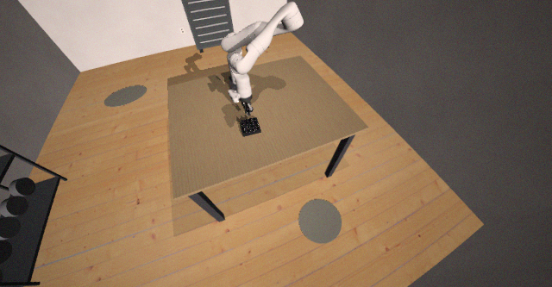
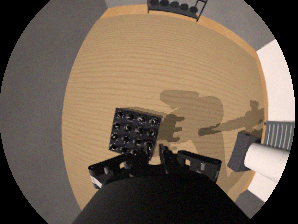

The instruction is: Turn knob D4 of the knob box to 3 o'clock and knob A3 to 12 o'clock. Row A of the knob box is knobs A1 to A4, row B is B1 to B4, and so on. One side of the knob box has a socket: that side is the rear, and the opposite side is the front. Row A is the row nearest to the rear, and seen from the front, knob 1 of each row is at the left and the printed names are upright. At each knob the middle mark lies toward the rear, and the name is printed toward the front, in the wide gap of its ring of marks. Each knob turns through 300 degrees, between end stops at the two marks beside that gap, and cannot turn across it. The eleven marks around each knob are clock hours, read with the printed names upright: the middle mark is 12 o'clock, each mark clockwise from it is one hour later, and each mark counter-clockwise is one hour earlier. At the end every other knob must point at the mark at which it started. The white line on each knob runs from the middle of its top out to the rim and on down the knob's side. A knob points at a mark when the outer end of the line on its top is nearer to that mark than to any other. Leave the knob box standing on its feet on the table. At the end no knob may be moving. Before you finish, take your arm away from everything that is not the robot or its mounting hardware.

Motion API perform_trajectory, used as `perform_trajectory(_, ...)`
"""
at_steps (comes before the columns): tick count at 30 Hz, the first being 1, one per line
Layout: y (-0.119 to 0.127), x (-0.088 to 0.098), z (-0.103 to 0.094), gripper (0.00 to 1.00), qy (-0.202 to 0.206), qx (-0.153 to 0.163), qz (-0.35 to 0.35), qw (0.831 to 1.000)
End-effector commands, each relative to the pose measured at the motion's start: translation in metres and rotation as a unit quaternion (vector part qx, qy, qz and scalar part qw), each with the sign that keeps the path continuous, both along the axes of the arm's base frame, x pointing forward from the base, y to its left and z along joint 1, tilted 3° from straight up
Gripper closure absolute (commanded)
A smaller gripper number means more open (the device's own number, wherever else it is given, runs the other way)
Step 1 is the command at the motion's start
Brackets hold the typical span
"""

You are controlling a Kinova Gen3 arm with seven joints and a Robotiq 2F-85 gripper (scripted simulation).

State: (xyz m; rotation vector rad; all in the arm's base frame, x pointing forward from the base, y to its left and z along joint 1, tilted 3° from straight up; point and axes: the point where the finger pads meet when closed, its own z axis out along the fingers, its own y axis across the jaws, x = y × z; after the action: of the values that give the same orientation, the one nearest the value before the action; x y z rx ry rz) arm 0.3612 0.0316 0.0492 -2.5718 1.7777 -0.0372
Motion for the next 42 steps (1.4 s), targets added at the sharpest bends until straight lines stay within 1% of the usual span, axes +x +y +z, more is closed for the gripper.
perform_trajectory(1,0.002,0.0,0.0,0.81,0.003,0.0,-0.029,1.0)
perform_trajectory(4,0.002,0.0,0.001,0.81,0.003,0.001,-0.087,0.996)
perform_trajectory(8,0.002,0.0,0.002,0.81,0.002,0.003,-0.163,0.987)
perform_trajectory(12,0.002,0.0,0.003,0.81,0.002,0.005,-0.237,0.971)
perform_trajectory(16,0.003,0.0,0.005,0.81,0.001,0.007,-0.306,0.952)
perform_trajectory(18,0.003,0.0,0.005,0.81,0.001,0.007,-0.306,0.952)
perform_trajectory(24,0.004,0.001,0.007,0.81,-0.001,0.011,-0.401,0.916)
perform_trajectory(32,0.006,0.002,0.009,0.81,-0.003,0.015,-0.507,0.862)
perform_trajectory(33,0.006,0.002,0.01,0.81,-0.004,0.016,-0.518,0.855)
perform_trajectory(35,0.006,0.002,0.01,0.81,-0.004,0.016,-0.518,0.855)
perform_trajectory(42,0.007,0.003,0.012,0.81,-0.005,0.019,-0.587,0.81)
